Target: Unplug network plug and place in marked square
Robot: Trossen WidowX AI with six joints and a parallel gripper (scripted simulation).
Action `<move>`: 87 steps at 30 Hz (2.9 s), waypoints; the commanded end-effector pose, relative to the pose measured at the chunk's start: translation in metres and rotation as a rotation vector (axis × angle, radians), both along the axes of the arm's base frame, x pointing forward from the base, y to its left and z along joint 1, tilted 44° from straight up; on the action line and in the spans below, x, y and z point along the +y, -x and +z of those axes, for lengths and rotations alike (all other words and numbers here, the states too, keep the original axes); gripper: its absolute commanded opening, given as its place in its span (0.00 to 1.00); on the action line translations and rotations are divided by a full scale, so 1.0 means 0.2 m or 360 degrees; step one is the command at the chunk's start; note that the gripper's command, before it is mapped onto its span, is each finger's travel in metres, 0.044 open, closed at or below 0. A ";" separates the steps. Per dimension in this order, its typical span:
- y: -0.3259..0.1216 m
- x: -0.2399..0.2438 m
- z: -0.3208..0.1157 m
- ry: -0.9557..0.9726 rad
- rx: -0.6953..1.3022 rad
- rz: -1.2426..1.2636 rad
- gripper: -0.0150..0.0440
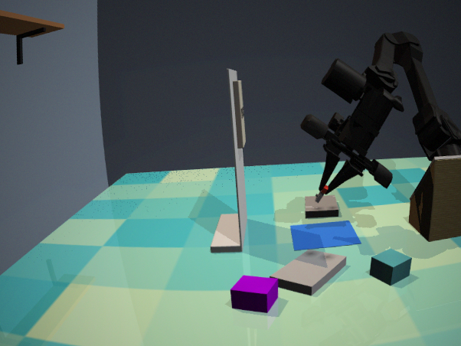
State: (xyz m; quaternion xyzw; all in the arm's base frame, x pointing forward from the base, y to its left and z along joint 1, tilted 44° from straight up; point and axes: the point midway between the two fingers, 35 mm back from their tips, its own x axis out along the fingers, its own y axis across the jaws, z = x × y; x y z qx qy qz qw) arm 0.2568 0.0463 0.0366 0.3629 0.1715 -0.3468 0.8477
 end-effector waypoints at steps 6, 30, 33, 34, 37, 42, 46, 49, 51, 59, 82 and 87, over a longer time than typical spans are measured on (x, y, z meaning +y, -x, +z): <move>-0.01 -0.02 -0.03 0.0009 -0.0005 -0.0022 0.25; -0.04 -0.09 -0.12 0.0005 0.0001 -0.0024 0.25; -0.04 -0.10 -0.13 0.0005 0.0001 -0.0024 0.25; -0.04 -0.11 -0.14 0.0005 0.0001 -0.0024 0.25; -0.05 -0.12 -0.15 0.0005 0.0001 -0.0024 0.25; -0.05 -0.13 -0.16 0.0006 0.0000 -0.0024 0.25; -0.05 -0.15 -0.18 0.0007 -0.0001 -0.0023 0.25; -0.05 -0.16 -0.18 0.0008 -0.0002 -0.0023 0.25; -0.05 -0.17 -0.19 0.0009 -0.0003 -0.0022 0.25; -0.05 -0.20 -0.21 0.0013 -0.0006 -0.0021 0.25; -0.07 -0.23 -0.21 0.0012 -0.0022 -0.0027 0.25; -0.07 -0.23 -0.21 0.0012 -0.0022 -0.0027 0.34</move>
